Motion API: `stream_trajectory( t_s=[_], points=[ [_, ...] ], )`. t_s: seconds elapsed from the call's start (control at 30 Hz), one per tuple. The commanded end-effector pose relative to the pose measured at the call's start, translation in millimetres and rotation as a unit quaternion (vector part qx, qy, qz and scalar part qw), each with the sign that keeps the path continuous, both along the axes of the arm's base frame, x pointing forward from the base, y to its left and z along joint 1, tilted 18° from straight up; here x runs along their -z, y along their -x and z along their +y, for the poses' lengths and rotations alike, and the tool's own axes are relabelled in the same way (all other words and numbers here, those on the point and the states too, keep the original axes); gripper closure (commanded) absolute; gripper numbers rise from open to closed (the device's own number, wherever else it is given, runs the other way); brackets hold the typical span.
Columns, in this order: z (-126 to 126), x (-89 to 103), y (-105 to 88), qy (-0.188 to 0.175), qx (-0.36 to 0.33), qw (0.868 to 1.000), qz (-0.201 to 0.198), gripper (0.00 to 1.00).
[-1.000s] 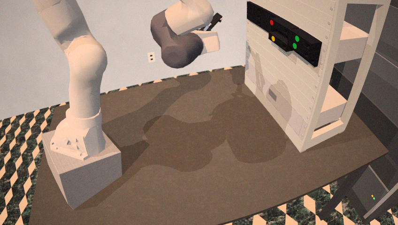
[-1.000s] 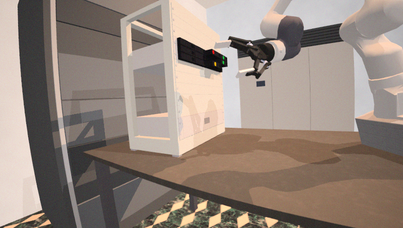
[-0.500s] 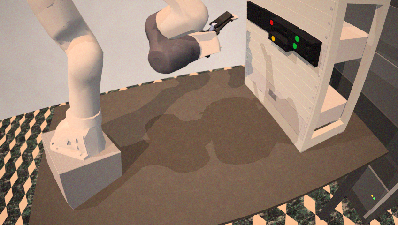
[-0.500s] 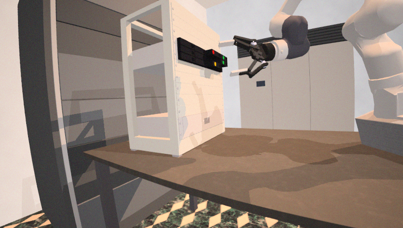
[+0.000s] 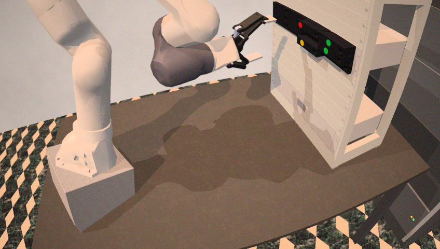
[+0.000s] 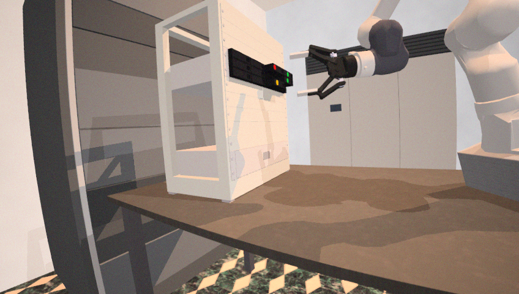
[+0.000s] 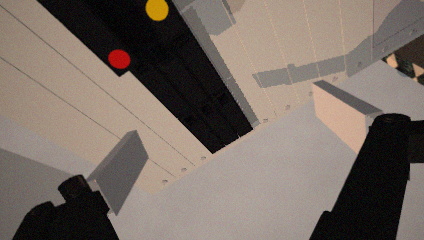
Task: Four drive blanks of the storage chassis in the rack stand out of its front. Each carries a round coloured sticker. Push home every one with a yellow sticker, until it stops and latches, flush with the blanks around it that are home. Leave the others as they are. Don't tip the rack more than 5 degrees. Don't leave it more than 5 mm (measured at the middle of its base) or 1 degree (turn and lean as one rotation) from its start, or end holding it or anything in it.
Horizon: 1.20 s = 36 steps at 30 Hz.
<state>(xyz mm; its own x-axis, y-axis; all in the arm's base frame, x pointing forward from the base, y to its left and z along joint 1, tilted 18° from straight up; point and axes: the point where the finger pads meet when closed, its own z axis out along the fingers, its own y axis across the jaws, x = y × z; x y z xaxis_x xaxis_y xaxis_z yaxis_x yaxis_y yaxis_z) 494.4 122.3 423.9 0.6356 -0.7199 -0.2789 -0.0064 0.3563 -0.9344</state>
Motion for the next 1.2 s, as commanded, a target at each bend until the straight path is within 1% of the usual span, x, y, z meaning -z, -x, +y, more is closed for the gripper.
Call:
stream_trajectory(
  t_s=[0.0,0.07,0.33,0.57,0.63,0.93,1.17],
  points=[
    [-20,-2.0,-4.9,0.028,0.046,0.998,-0.032,0.0],
    [-20,-2.0,-4.9,0.028,0.046,0.998,-0.032,0.0],
    [-57,-5.1,-9.6,0.034,0.104,0.993,-0.043,0.0],
    [-85,-6.5,-11.0,0.039,0.145,0.987,-0.05,0.0],
    [-85,-6.5,-11.0,0.039,0.145,0.987,-0.05,0.0],
    [-112,-7.2,-10.8,0.044,0.186,0.98,-0.054,0.0],
    [-125,-7.2,-10.1,0.047,0.206,0.976,-0.056,0.0]
  ],
)
